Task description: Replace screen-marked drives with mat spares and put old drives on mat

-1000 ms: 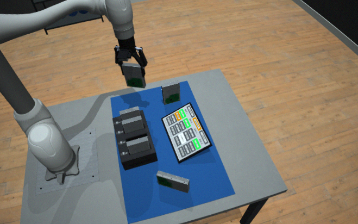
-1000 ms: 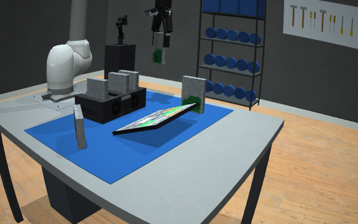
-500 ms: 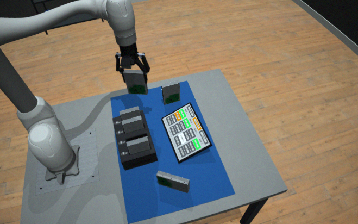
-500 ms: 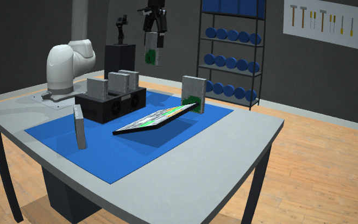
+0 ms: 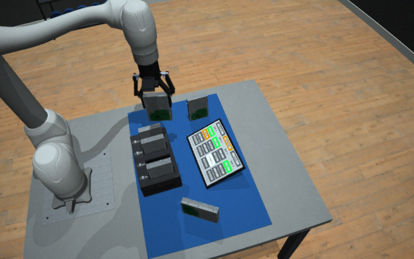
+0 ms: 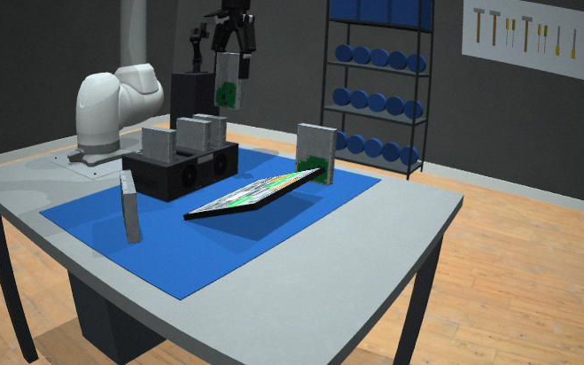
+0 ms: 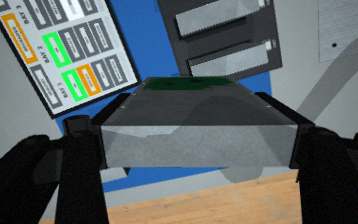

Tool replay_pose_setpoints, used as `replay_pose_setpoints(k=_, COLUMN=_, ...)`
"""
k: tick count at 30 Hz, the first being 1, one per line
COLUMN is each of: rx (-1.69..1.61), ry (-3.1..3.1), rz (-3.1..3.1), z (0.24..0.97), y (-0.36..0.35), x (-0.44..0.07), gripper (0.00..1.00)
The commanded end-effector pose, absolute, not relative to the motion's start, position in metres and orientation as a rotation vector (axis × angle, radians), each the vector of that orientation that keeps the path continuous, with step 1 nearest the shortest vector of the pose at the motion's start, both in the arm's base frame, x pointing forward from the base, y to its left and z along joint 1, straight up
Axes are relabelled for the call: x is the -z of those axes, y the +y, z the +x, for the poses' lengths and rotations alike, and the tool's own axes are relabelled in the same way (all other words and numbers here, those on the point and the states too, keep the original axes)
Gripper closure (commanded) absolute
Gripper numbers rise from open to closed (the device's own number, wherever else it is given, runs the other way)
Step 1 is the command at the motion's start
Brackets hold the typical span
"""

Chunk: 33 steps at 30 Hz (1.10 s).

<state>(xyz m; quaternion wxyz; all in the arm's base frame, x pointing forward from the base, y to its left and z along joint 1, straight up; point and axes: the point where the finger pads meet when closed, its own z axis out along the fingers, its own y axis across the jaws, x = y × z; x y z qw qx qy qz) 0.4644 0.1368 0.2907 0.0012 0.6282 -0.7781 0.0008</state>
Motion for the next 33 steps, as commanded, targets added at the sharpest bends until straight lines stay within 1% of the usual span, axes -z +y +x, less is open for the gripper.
replay_pose_setpoints(k=1, rx=0.000, ry=-2.421, rz=2.002, z=0.463, y=0.125, x=-0.291, gripper=0.90)
replay_pose_setpoints(k=14, rx=0.000, ry=-2.295, rz=2.146, z=0.447, y=0.062, x=-0.290, gripper=0.90)
replay_pose_setpoints(k=33, rx=0.000, ry=-2.182, rz=2.260, z=0.427, y=0.015, x=-0.289, gripper=0.90)
